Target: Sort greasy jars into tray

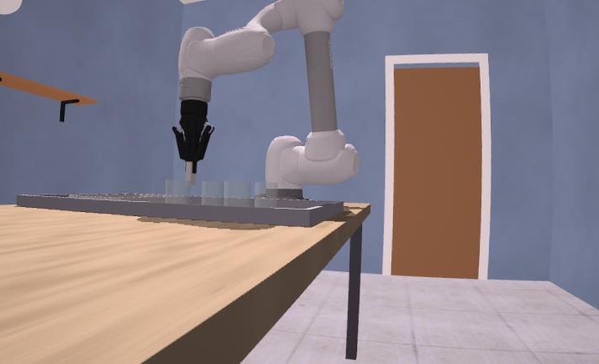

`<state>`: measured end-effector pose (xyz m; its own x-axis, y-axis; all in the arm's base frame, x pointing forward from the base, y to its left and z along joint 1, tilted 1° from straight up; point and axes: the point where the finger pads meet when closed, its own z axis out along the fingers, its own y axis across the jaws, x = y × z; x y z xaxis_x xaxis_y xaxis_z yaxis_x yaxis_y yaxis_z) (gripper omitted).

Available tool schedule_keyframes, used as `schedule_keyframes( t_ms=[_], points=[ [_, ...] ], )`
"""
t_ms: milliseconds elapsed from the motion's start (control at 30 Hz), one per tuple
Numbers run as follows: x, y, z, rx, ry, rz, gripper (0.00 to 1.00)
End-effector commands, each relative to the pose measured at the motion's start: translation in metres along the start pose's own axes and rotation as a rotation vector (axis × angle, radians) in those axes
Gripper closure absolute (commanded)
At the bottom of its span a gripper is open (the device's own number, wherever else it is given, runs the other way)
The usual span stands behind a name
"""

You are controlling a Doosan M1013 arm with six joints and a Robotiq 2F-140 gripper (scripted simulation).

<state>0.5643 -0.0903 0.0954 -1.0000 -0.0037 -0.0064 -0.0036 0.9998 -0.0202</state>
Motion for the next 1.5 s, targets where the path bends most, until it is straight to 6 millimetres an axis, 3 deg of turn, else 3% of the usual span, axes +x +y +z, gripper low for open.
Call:
schedule_keyframes(
  t_ms=[0,1467],
  points=[
    [0.0041,0.0002,0.0059,-0.004,0.006,-0.005,1.0],
    [-0.0009,0.0002,0.006,-0.004,0.006,-0.005,1.0]
  ],
)
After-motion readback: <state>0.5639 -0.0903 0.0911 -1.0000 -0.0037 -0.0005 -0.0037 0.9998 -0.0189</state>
